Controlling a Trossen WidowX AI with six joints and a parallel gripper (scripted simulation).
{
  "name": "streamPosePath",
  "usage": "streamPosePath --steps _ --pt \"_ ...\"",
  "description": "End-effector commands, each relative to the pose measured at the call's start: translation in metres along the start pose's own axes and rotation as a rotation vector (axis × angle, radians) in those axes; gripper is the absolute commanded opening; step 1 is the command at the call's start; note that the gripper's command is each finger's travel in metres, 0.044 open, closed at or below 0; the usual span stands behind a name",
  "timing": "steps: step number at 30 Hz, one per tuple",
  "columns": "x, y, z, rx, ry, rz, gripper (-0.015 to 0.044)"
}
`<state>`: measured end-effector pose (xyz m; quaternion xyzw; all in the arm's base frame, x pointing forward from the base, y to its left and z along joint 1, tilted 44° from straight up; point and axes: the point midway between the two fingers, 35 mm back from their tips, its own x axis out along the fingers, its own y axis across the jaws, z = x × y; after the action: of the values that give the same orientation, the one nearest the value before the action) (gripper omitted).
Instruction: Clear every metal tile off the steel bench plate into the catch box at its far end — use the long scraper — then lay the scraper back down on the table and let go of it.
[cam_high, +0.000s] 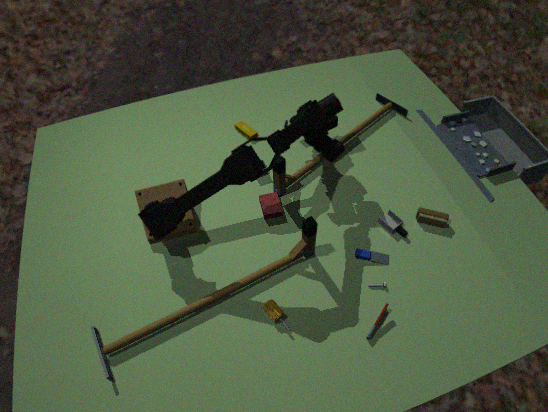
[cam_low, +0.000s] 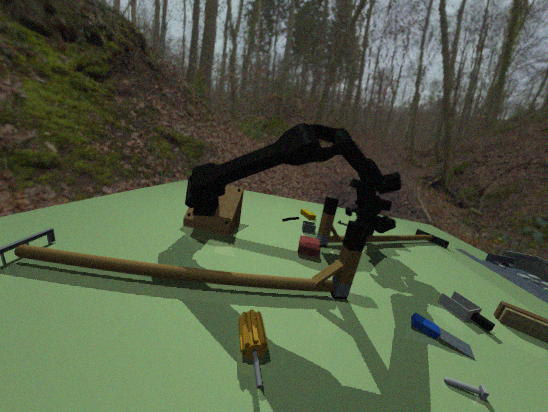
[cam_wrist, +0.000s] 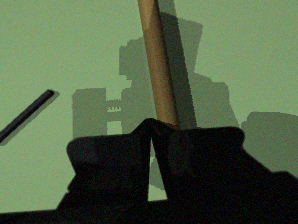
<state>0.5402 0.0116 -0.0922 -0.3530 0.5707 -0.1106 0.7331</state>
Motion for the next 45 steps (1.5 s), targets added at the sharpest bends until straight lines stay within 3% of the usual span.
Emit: streamPosePath --steps 1,45 --pt "0.002 -0.009 0.000 0.004 0.004 -0.003 0.0000" --pt "0.006 -0.052 0.004 0.003 0.004 -0.009 0.0000"
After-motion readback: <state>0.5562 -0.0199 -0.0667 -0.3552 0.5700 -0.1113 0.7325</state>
